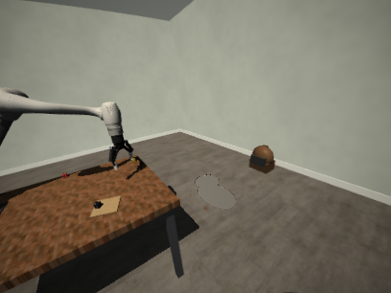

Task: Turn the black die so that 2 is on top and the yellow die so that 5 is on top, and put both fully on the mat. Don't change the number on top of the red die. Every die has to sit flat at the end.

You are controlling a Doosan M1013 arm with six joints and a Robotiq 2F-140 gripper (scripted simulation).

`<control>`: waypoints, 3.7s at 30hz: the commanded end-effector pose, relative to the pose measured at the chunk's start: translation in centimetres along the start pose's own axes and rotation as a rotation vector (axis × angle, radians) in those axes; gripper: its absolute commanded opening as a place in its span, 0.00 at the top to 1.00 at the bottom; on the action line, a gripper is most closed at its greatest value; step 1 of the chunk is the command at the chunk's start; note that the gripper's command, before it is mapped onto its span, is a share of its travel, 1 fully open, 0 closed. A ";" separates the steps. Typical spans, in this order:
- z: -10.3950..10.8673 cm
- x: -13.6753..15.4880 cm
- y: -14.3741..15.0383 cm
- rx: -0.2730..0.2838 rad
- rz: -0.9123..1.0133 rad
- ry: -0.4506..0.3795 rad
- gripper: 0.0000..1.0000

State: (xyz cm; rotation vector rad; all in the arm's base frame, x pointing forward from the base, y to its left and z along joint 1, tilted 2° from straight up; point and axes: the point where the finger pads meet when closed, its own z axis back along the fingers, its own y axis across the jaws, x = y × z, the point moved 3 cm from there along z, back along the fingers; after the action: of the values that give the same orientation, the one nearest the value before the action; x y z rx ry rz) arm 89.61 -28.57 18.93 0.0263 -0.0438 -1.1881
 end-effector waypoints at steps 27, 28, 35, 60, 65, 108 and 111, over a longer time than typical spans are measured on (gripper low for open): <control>-1.7 -19.4 26.5 -0.013 -0.643 -0.005 0.00; -1.7 -19.4 26.5 -0.013 -0.643 -0.005 0.00; -1.7 -19.7 26.8 -0.013 -0.650 -0.005 0.65; -1.7 -19.7 26.8 -0.013 -0.650 -0.005 0.65; -1.7 -19.7 26.8 -0.013 -0.650 -0.005 0.65; -5.5 -19.7 26.7 -0.013 -0.650 -0.005 0.65; -5.9 -19.7 26.7 -0.013 -0.650 -0.005 0.65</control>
State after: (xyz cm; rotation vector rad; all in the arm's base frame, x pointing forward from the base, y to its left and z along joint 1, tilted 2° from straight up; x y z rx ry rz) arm 107.31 -0.34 14.09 0.0266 -0.0320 -1.8388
